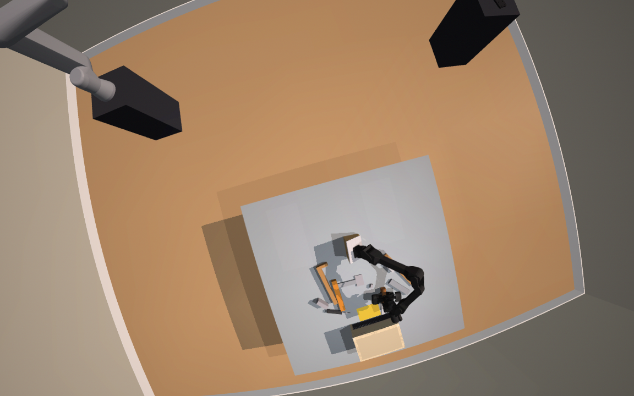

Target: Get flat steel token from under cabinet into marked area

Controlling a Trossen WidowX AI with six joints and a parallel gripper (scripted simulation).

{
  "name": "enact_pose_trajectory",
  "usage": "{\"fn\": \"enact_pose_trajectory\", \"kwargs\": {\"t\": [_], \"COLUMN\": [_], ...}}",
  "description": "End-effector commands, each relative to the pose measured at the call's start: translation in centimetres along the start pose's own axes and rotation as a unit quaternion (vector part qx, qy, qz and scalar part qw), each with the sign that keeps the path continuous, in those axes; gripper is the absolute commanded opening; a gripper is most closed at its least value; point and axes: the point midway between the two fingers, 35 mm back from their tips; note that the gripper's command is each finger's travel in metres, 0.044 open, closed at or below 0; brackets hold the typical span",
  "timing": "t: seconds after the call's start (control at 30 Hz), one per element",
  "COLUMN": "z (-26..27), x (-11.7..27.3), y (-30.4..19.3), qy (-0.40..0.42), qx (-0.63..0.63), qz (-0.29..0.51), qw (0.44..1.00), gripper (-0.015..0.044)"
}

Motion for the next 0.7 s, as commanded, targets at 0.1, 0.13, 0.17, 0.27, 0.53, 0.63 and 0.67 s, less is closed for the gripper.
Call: {"fn": "enact_pose_trajectory", "kwargs": {"t": [0.1,0.13,0.17,0.27,0.53,0.63,0.67], "z": [0.1,0.1,0.2,0.2,0.5,0.6,0.6], "x": [-0.1,-0.1,-0.1,-0.1,-0.1,-0.1,-0.1], "y": [-0.9,-1.0,-1.1,-1.4,-2.3,-2.6,-2.7], "qy": [0.000,0.000,0.000,0.000,0.000,0.000,0.000], "qx": [-0.004,-0.004,-0.004,-0.004,-0.004,-0.005,-0.005], "qz": [0.002,0.002,0.002,0.002,0.002,0.002,0.003], "qw": [1.000,1.000,1.000,1.000,1.000,1.000,1.000], "gripper": [0.0000,0.0000,0.0000,0.0000,0.0000,0.0000,0.0000]}}
Point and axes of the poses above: the point midway between the two fingers, 35 mm back from their tips, its own x axis back along the fingers, its own z axis across the jaws, y = z × x, and after that the axes turned 10 degrees about x, right-handed
